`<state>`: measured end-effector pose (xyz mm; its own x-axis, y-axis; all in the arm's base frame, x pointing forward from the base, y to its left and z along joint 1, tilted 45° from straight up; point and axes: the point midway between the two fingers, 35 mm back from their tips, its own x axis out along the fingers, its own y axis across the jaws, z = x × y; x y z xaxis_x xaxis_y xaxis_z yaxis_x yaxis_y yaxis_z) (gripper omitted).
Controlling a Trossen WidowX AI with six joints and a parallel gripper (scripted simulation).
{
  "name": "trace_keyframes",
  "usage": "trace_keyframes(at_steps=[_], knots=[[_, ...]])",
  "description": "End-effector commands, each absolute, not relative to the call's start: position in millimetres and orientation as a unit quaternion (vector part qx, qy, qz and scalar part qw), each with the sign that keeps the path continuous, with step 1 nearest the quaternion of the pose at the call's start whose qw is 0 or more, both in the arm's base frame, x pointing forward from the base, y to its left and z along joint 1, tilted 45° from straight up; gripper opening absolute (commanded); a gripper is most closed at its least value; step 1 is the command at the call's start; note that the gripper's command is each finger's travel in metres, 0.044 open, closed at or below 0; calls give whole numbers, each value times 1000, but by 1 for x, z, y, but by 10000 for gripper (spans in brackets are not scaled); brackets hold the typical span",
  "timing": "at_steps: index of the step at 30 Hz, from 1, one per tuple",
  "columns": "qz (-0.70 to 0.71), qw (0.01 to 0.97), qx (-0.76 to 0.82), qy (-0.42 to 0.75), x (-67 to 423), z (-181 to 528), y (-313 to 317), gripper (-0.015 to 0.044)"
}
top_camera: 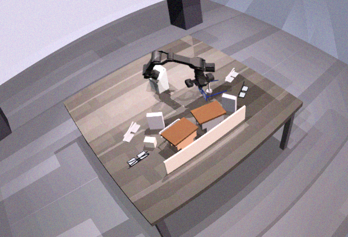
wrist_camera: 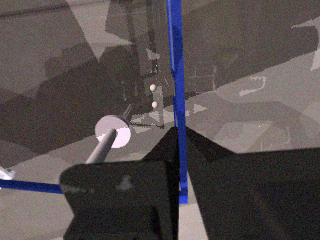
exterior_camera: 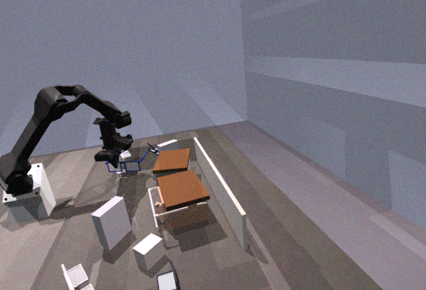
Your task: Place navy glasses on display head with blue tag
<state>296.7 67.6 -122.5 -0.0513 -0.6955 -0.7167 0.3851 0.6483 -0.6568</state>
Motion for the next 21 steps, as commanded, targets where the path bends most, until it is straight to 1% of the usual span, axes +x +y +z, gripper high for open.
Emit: trace_keyframes(at_steps=[1,21], knots=[[-398,681,-127,601,304,-118,67,0],[-399,681,-127,601,308,-116,65,0]])
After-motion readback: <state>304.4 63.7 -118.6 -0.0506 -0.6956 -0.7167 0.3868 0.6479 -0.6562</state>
